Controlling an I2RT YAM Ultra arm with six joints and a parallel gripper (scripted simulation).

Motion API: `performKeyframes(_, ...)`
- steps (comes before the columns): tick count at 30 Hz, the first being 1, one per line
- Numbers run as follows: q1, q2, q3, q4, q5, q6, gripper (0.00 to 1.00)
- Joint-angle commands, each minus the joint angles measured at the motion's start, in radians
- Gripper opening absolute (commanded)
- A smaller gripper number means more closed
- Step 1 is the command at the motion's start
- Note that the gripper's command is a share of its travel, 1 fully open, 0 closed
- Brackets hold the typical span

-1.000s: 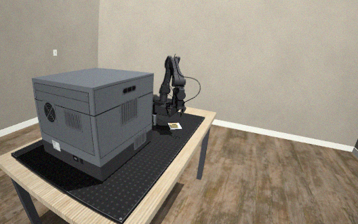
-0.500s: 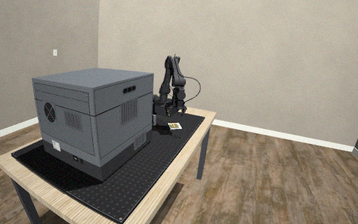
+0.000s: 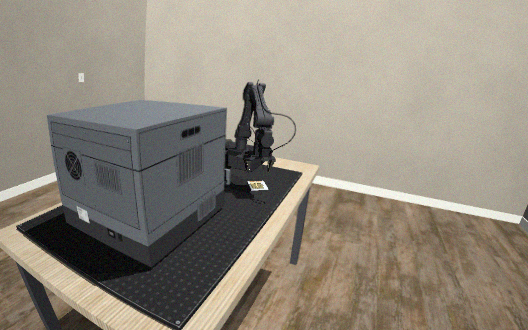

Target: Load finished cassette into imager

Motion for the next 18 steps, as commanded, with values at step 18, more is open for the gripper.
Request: performKeyframes(18,-0.006,0.012,0.019,0.025,0.003,0.011,1.0)
